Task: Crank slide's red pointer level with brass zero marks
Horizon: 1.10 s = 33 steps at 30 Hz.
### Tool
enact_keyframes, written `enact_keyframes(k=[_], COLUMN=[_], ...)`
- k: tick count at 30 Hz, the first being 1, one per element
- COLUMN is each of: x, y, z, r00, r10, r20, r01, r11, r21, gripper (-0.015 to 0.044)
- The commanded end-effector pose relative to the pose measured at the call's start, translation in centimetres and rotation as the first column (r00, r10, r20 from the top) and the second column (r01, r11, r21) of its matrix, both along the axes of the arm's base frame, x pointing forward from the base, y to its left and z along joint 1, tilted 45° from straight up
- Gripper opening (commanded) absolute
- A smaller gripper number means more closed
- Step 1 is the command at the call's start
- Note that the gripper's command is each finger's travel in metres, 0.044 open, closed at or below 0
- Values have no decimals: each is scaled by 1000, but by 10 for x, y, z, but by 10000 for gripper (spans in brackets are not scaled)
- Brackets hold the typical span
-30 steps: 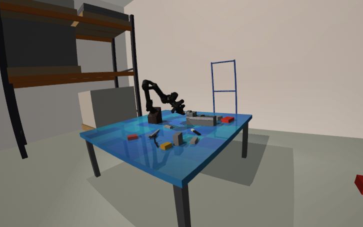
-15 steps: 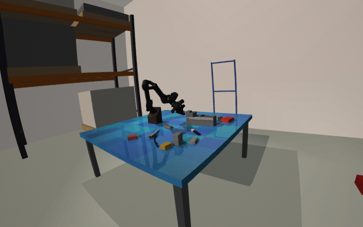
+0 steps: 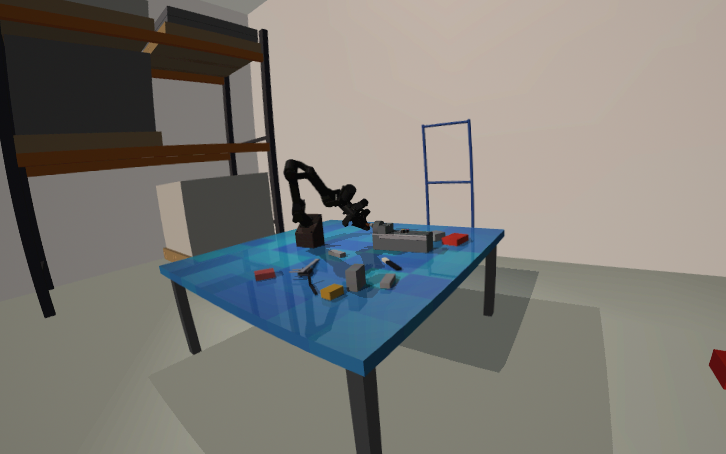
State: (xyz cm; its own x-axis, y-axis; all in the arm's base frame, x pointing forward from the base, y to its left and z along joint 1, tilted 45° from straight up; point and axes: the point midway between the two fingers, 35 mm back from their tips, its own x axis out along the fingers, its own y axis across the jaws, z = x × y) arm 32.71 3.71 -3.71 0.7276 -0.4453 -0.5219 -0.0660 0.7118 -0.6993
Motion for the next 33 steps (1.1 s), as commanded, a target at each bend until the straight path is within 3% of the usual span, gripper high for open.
enact_keyframes(k=[1, 7, 24, 33], x=[0, 0, 0, 1], y=[0, 0, 0, 21], z=[0, 0, 0, 19], r00=[1000, 1000, 1000, 1000], r10=[0, 0, 0, 0], r20=[0, 0, 0, -2], r01=[0, 0, 0, 0], r11=[1000, 1000, 1000, 1000], r21=[0, 0, 0, 3], gripper=[0, 0, 440, 440])
